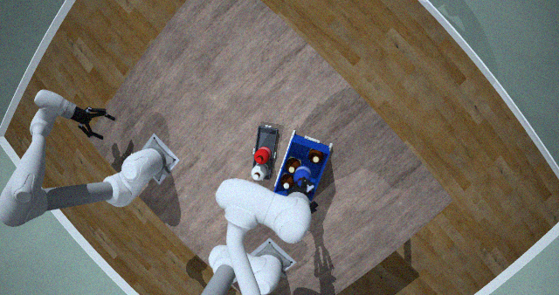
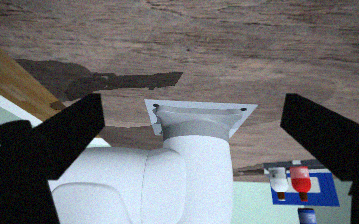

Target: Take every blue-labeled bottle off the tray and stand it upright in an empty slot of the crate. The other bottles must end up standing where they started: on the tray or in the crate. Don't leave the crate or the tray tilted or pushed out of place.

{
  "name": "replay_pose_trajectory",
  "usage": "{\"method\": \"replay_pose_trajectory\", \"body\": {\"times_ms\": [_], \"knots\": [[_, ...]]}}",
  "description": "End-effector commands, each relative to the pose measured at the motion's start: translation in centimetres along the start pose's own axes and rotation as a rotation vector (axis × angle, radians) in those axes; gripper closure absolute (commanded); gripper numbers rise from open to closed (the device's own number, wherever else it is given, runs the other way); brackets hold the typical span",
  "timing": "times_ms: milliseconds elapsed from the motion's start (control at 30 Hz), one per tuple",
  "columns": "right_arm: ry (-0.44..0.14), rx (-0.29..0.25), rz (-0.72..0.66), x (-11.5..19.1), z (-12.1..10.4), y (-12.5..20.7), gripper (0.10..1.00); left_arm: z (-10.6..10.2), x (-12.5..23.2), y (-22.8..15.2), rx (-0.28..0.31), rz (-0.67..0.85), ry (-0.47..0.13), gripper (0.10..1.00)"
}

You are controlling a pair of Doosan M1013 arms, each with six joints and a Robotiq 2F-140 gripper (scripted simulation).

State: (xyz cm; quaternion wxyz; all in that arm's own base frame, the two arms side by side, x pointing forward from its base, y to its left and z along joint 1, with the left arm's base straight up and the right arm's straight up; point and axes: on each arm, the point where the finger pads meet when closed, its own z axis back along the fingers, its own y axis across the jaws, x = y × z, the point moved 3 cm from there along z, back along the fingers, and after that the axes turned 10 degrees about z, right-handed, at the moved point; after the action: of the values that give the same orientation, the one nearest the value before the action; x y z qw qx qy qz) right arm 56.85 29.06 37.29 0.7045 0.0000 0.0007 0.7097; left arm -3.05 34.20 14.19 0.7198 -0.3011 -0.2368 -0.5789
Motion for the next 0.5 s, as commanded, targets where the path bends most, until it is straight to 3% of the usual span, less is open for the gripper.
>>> {"method": "replay_pose_trajectory", "body": {"times_ms": [0, 467], "knots": [[-0.001, -0.001, 0.0, -0.3, 0.1, -0.1, 0.999, 0.0, 0.0, 0.0, 0.0, 0.0, 0.001, 0.098], [-0.001, -0.001, 0.0, -1.9, 0.1, -0.3, 0.999, 0.0, 0.0, 0.0, 0.0, 0.0, 0.001, 0.098]]}}
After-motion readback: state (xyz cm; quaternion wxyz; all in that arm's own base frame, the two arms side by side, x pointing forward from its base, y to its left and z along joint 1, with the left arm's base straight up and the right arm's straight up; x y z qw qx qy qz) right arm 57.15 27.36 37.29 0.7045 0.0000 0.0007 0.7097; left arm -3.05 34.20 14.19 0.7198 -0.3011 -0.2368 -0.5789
